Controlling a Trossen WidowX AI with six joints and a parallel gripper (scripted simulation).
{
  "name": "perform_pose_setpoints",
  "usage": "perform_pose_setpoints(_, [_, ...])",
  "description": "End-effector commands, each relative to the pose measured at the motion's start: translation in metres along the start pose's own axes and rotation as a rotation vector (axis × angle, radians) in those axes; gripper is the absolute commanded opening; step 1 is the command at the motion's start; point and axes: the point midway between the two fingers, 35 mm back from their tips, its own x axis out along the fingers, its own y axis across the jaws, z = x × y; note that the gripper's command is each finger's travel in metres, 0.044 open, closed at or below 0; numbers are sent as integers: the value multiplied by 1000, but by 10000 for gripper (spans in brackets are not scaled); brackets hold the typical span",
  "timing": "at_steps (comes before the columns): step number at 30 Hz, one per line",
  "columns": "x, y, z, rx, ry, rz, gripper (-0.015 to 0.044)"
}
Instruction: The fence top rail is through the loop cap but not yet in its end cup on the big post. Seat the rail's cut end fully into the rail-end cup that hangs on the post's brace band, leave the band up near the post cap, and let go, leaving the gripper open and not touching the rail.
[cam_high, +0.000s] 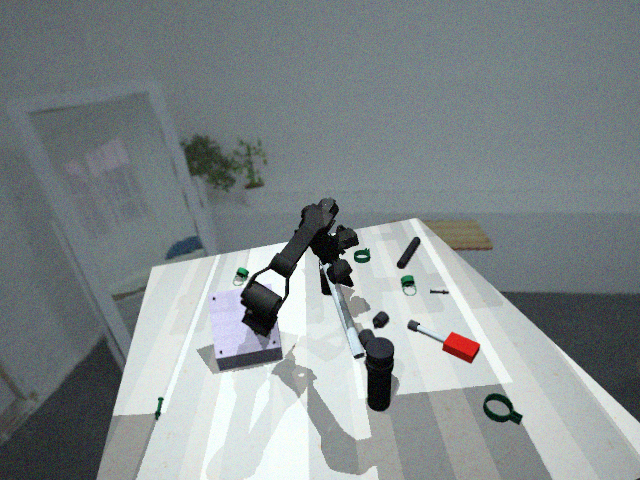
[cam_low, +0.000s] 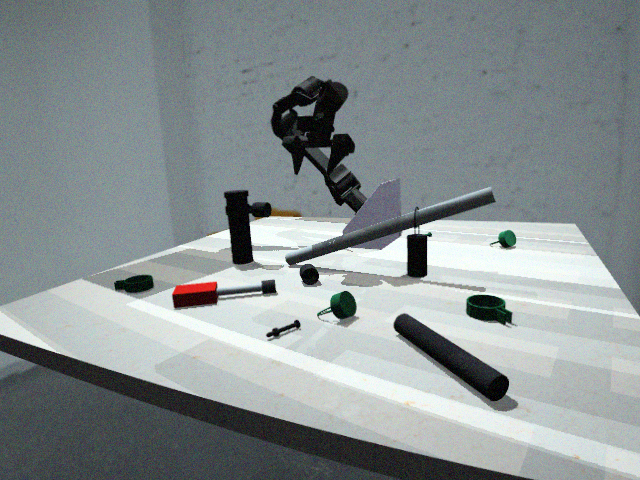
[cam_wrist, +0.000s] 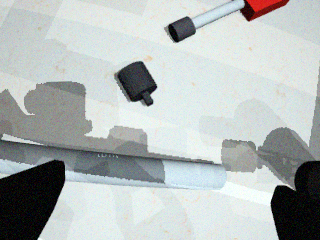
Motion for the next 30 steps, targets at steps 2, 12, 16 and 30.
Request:
perform_pose_setpoints(2, [-8,11,2,114,-17,-27,440])
perform_pose_setpoints(12, [17,21,-1,-282,109,-7,440])
perform_pose_setpoints(16, [38,29,-6,-645,212,57,440])
perform_pose_setpoints(30, [95,51,-28,-1553,363,423,440])
